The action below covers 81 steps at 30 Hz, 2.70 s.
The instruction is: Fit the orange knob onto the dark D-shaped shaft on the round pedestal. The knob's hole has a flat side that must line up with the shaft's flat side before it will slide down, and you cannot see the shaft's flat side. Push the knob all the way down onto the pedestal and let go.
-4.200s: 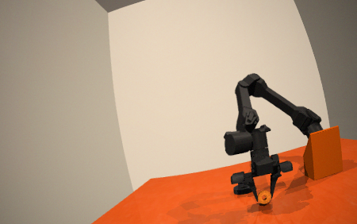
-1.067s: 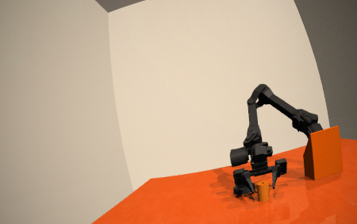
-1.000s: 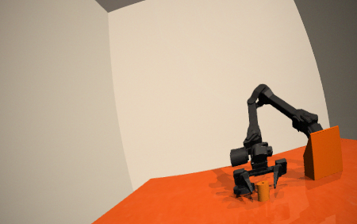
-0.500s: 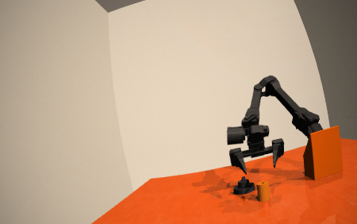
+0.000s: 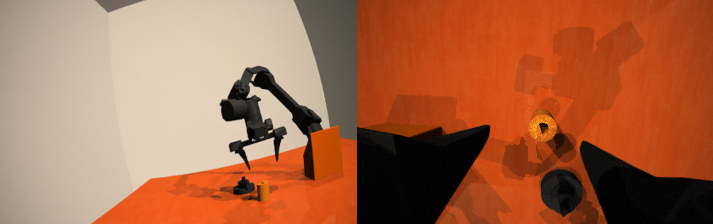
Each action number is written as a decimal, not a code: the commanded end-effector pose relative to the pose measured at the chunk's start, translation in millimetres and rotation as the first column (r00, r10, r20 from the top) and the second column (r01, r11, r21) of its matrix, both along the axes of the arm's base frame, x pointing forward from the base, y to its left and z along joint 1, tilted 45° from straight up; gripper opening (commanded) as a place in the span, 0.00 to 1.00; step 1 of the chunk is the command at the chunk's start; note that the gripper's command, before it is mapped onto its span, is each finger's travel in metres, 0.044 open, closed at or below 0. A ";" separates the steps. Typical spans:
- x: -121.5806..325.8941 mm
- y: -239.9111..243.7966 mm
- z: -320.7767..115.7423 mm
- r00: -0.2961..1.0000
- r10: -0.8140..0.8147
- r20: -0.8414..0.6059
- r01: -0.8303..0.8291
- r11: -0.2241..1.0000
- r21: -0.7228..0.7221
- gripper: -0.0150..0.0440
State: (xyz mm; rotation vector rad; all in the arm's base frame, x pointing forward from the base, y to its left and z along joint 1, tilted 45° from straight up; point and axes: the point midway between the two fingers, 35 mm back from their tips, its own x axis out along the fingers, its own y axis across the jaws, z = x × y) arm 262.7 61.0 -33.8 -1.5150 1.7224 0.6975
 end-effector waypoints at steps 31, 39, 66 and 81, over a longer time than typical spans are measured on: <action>7.7 3.9 9.4 0.236 -0.668 0.706 0.771 0.571 0.282 1.00; 6.1 -18.0 -13.9 0.236 -0.667 0.707 0.771 0.571 0.282 1.00; 8.1 -49.2 -48.3 0.236 -0.667 0.707 0.771 0.572 0.282 1.00; 7.7 -66.8 -65.0 0.236 -0.666 0.708 0.771 0.572 0.281 1.00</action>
